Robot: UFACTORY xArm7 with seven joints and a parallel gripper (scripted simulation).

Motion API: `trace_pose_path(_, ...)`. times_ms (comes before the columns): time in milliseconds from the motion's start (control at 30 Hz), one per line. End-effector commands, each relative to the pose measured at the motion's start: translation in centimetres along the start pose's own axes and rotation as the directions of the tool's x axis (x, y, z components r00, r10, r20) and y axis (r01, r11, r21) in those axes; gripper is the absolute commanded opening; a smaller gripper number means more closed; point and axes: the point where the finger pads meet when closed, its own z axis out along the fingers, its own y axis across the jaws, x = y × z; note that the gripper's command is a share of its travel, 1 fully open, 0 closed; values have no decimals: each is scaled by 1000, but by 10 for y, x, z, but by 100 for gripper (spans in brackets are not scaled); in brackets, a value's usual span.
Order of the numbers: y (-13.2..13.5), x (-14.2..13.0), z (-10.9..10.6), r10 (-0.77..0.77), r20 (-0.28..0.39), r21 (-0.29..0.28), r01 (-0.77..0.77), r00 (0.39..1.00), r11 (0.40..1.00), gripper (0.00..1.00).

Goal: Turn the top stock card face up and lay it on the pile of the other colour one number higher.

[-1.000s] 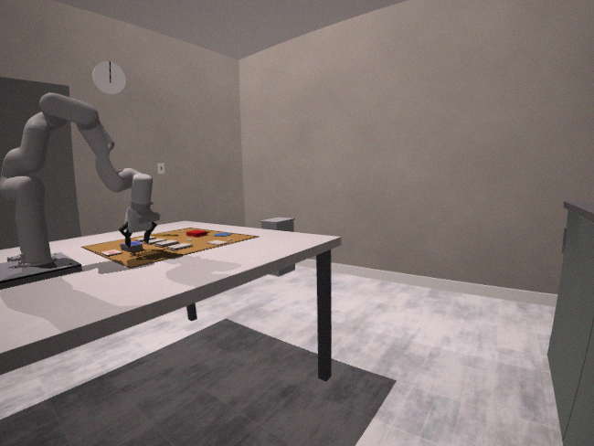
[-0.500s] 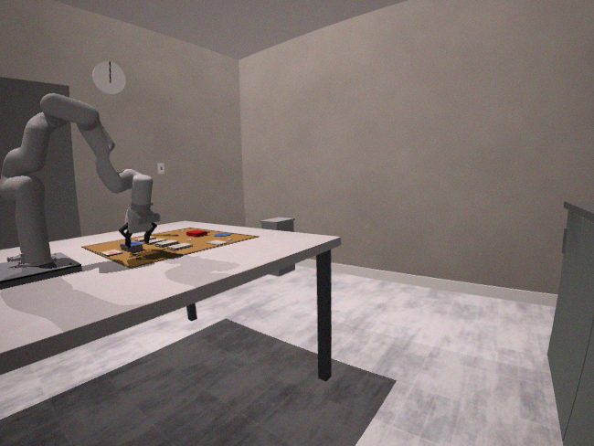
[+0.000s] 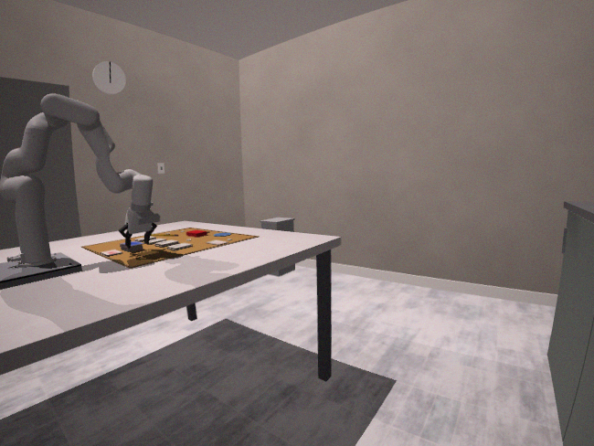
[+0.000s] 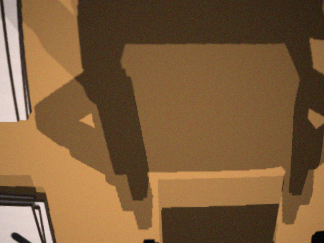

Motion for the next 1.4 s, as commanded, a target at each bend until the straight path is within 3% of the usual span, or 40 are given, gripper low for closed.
trace_pose_path(0,-1,0,-1,-1,-1,3,1,1000,1000,87)
trace_pose_path(100,-1,0,-1,-1,-1,3,1,1000,1000,87)
trace_pose_path(133,-1,0,-1,-1,-1,3,1,1000,1000,75)
trace_pose_path(1367,-1,0,-1,-1,-1,3,1,1000,1000,74)
